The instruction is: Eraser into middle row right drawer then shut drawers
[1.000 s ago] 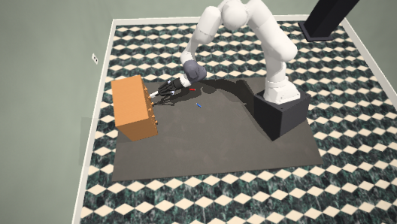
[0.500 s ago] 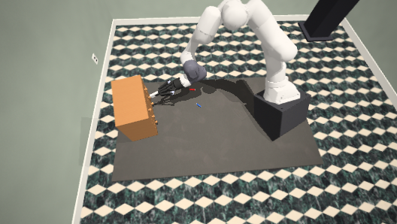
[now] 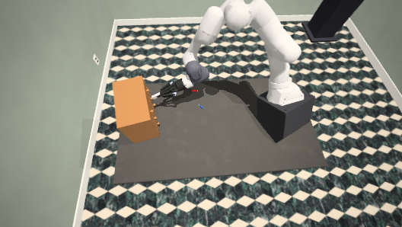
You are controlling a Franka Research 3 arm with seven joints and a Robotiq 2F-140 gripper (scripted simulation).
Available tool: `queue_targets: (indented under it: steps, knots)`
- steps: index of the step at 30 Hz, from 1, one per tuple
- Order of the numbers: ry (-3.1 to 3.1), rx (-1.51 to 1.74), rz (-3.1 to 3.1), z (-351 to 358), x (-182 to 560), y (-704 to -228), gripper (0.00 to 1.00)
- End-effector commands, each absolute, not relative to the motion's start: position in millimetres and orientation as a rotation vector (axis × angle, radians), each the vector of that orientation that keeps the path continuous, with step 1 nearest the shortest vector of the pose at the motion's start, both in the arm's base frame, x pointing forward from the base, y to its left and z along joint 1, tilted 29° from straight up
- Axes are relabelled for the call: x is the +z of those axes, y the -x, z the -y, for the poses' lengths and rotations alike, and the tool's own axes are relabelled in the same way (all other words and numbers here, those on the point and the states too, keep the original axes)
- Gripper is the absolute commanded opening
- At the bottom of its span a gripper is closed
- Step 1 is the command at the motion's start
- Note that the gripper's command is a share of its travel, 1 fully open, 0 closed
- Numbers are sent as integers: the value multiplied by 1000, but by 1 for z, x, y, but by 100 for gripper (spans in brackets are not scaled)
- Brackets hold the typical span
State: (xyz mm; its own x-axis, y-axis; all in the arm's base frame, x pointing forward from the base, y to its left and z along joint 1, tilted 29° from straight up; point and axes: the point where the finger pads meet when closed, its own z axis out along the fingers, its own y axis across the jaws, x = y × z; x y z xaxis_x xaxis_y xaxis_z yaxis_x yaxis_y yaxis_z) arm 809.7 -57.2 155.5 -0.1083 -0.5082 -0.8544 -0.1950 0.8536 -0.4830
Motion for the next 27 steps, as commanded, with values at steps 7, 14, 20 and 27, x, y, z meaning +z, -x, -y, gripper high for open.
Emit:
queue_targets:
  steps: [7,14,20,27]
  knots:
    - [540,-285,-1691,58,154,-810,10]
    - [540,-285,-1691,59,154,-808,10]
    - [540,-285,-1691,64,152,-792,10]
    - [540,-285,-1691,72,149,-764,10]
